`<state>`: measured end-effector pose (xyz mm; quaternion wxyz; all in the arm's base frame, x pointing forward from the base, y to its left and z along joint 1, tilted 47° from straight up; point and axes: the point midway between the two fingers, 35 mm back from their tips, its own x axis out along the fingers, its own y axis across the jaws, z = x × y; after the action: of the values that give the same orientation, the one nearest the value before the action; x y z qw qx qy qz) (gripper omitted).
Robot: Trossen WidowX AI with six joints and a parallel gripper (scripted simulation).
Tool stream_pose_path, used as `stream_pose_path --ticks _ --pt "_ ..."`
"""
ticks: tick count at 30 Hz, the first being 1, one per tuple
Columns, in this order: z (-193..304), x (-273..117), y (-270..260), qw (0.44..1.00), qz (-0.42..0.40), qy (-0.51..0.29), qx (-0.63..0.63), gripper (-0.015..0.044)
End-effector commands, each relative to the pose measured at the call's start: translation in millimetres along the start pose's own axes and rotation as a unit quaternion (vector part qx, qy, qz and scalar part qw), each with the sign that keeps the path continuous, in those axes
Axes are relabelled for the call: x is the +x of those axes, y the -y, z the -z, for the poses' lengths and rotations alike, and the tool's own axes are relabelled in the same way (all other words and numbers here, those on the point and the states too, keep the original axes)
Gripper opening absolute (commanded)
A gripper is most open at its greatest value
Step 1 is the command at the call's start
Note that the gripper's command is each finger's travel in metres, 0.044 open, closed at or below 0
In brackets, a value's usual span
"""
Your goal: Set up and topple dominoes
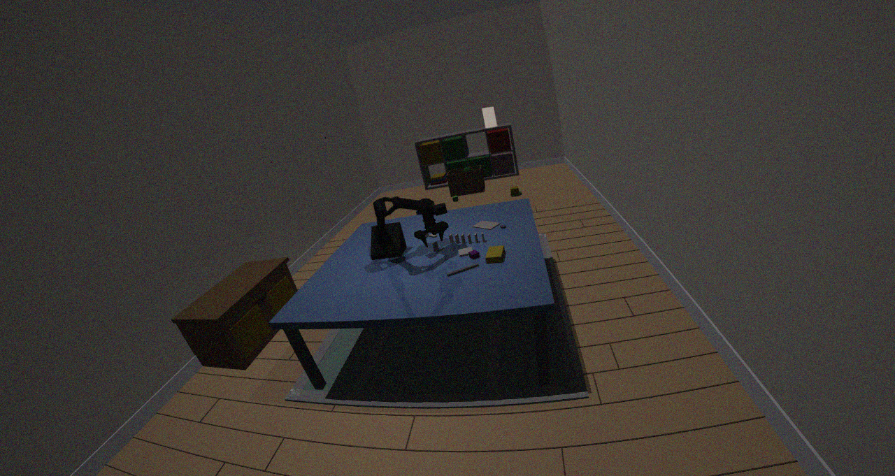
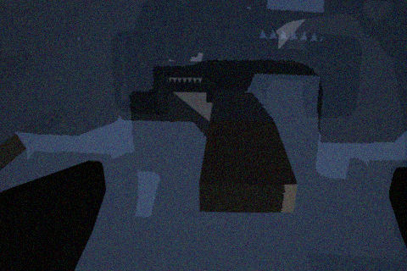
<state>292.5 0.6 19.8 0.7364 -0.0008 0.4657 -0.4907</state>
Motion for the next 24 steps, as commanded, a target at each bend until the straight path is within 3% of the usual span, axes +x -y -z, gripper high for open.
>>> stream_pose_path --ticks 1,11,24 --pt "0.5 4.0 -1.7 1.0 -0.002 0.005 -0.005 0.044" --pt "0.3 16.9 -1.6 1.0 -0.002 0.005 -0.005 0.044" --pt "0.3 16.9 -1.6 1.0 -0.002 0.005 -0.005 0.0107"
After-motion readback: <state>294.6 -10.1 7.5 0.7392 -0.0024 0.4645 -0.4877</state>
